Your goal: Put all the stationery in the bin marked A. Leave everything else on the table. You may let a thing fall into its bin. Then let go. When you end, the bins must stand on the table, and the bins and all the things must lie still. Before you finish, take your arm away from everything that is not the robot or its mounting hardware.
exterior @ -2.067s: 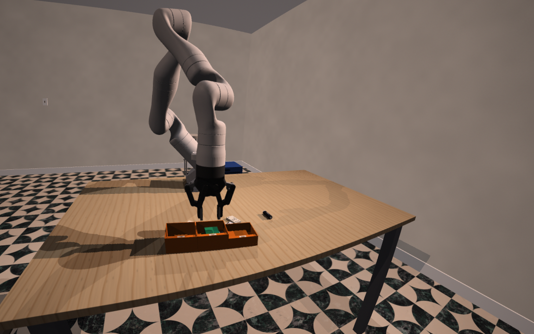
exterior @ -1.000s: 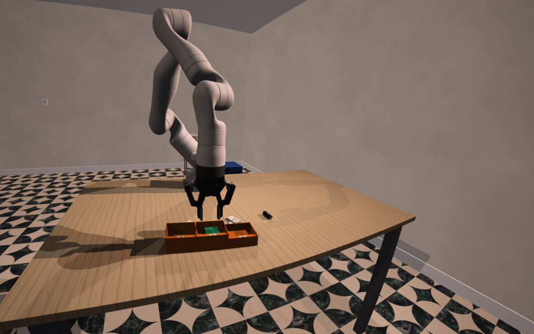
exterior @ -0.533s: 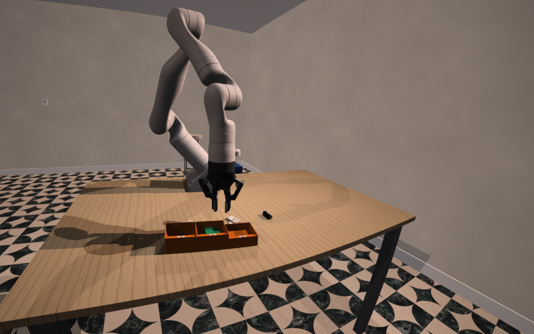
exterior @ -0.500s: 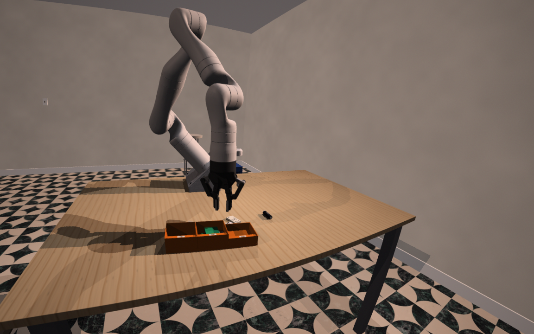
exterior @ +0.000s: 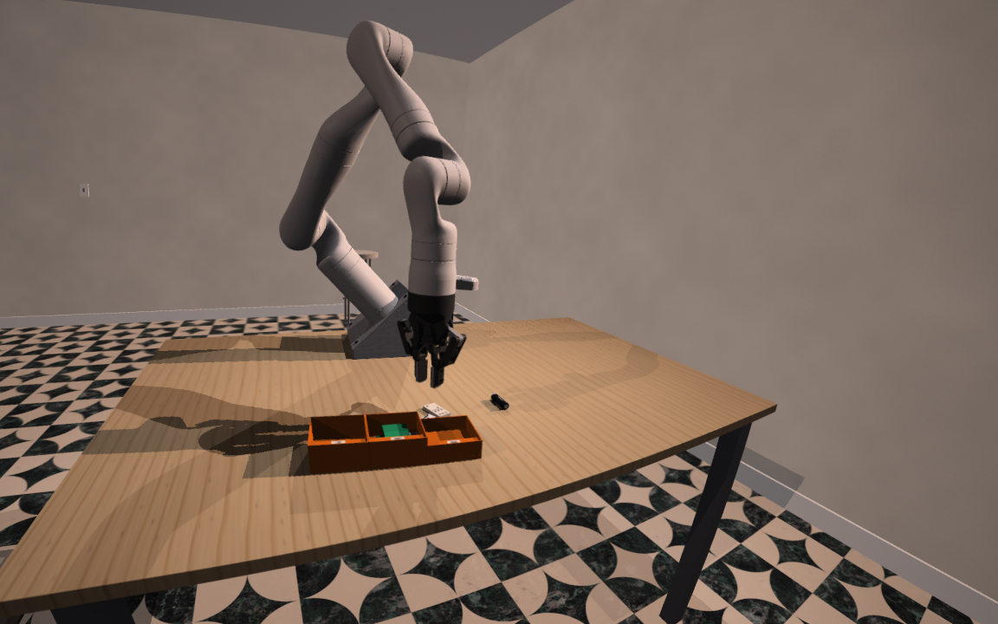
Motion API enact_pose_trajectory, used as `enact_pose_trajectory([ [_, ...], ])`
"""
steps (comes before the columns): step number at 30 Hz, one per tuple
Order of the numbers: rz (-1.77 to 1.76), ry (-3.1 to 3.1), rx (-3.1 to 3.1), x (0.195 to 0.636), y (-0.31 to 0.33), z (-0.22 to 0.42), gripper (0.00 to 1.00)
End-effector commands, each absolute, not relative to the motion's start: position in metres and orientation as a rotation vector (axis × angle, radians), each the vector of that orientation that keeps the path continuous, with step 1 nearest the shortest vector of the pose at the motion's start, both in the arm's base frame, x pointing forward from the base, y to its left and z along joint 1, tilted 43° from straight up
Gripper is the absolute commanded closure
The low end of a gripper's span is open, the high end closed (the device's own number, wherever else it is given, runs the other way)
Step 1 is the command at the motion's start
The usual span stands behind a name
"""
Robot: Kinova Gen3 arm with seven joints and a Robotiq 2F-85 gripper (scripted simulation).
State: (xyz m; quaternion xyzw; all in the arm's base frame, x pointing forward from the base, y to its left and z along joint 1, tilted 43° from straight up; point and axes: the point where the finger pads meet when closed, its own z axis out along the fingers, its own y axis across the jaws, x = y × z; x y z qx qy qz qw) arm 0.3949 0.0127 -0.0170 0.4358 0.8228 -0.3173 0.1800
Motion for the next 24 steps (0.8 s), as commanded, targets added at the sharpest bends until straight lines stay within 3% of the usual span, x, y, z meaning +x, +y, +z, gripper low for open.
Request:
enact_pose_trajectory([
  [1, -0.901, 2.323, 1.221, 0.3941, 0.0139, -0.0181, 0.7],
  [24, -0.901, 2.323, 1.221, 0.3949, 0.0123, -0.0166, 0.7],
])
